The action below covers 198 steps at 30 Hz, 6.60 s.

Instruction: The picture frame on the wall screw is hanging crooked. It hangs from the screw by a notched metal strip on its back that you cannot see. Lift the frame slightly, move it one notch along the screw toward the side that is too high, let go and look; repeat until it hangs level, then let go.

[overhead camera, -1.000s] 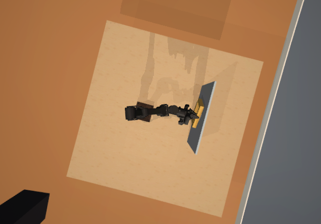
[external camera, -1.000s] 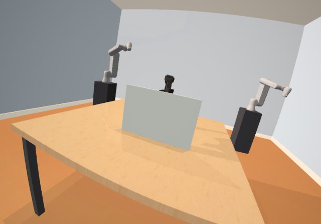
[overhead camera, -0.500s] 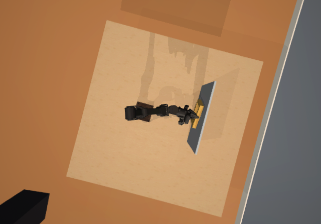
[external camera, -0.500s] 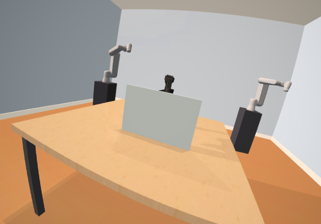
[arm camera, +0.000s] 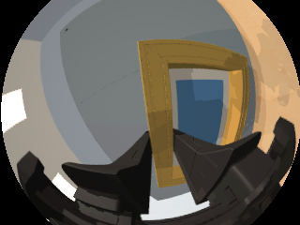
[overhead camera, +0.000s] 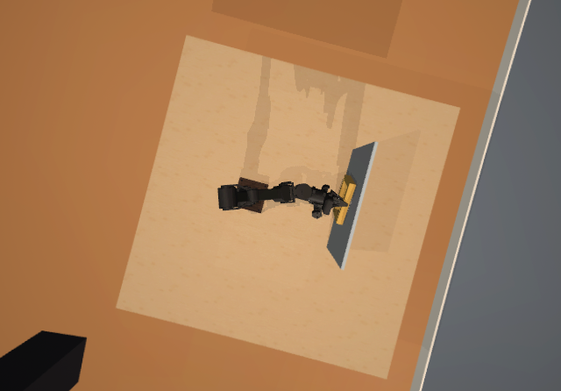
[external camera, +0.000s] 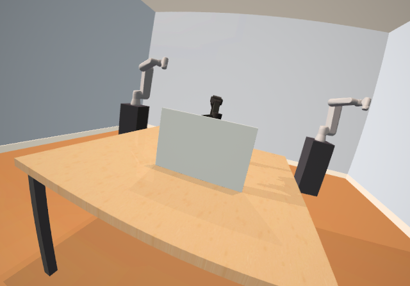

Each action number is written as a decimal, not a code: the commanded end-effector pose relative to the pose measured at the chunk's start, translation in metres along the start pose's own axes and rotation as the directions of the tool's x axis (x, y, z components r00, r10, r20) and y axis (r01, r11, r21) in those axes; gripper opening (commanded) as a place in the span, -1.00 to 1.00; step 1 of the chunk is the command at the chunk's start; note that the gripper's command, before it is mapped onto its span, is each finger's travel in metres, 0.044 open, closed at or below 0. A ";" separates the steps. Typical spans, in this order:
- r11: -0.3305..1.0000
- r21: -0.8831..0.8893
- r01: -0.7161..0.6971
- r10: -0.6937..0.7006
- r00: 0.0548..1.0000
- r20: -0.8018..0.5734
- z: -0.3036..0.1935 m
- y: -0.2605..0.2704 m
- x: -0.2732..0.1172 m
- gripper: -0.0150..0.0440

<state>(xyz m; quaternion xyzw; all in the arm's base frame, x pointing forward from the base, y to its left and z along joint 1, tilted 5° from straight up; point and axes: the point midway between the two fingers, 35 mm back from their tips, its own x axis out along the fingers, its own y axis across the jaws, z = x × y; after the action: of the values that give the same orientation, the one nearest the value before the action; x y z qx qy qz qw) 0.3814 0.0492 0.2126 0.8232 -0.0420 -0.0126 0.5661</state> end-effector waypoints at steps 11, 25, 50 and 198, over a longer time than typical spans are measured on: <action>0.997 -0.083 0.004 -0.004 1.000 0.000 0.000 0.000 0.000 -0.49; 0.989 -0.150 0.004 -0.004 1.000 0.000 0.000 0.001 0.000 -0.49; 0.959 -0.283 0.004 -0.004 1.000 -0.001 -0.001 0.002 0.000 -0.49; 0.981 0.194 0.019 -0.021 1.000 0.005 -0.009 0.028 -0.187 0.39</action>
<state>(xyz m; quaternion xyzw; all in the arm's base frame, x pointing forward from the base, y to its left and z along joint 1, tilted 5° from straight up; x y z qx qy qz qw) 0.1822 0.0566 0.2417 0.8819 -0.0361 -0.0143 0.4699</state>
